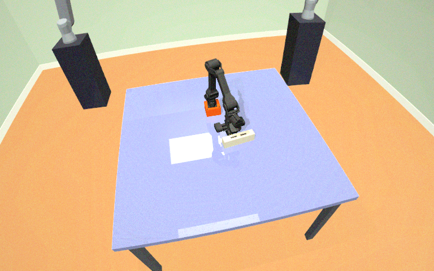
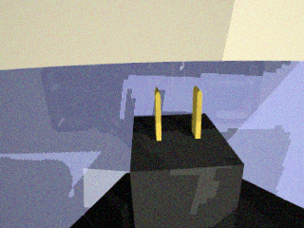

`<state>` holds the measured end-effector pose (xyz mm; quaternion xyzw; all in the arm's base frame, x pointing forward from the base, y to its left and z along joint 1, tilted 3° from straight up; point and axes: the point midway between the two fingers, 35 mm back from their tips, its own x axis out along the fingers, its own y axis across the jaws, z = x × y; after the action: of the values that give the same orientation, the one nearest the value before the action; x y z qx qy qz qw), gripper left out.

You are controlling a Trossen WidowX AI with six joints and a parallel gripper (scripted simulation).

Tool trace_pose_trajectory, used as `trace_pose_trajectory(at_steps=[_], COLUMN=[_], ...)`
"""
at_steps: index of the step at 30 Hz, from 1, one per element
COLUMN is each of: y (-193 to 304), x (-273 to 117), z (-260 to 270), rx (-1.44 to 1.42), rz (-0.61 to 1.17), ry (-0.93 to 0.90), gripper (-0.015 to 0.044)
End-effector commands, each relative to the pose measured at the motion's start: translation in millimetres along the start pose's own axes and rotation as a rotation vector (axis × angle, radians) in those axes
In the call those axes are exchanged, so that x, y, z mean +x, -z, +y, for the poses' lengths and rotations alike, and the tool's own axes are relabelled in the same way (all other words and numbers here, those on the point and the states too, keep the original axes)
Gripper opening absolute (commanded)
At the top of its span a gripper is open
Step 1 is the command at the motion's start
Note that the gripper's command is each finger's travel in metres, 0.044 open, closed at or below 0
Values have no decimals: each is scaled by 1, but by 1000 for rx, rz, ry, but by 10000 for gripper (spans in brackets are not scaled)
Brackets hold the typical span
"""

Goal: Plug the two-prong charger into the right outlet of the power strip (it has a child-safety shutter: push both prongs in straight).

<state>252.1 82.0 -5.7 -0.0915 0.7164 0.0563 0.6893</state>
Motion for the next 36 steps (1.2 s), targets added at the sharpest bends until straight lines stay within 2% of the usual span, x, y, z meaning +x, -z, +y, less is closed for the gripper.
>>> trace_pose_trajectory(at_steps=[1, 36], y=[-2, -5], x=[-2, -3], z=[1, 2], rx=[4, 4], rz=[-5, -5], ry=[-5, -5], gripper=[0, 0])
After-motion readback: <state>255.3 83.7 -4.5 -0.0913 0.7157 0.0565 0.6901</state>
